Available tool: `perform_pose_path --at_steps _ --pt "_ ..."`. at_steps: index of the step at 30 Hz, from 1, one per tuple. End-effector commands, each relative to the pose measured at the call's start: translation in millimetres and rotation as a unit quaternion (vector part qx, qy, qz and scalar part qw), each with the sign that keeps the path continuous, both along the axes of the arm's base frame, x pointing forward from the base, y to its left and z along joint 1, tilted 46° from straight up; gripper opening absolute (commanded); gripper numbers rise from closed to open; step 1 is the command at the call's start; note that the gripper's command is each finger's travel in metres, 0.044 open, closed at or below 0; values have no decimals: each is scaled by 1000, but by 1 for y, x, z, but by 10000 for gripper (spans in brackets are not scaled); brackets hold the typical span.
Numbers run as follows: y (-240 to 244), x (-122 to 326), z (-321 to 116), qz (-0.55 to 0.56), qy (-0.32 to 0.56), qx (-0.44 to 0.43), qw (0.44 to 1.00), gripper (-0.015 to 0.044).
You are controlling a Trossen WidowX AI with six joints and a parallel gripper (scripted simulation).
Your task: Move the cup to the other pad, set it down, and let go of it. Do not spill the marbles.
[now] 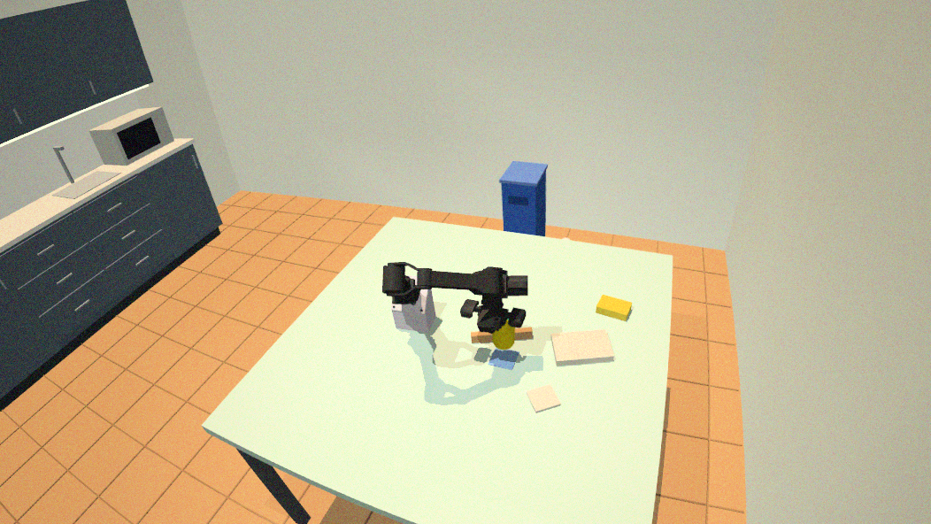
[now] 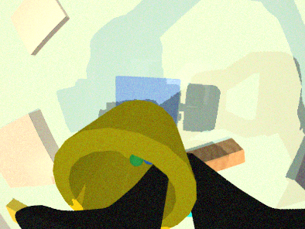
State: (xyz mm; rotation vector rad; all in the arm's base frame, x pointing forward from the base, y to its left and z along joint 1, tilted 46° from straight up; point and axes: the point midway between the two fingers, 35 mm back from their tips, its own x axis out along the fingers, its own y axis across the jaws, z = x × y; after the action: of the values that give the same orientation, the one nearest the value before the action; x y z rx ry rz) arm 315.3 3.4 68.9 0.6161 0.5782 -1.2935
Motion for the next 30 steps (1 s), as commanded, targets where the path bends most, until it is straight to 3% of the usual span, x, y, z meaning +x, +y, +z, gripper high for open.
perform_pose_path --at_steps 1,30 --pt "0 0 0 0 0 0 1000 0" --pt "23 -14 -23 -2 -2 2 1000 0"
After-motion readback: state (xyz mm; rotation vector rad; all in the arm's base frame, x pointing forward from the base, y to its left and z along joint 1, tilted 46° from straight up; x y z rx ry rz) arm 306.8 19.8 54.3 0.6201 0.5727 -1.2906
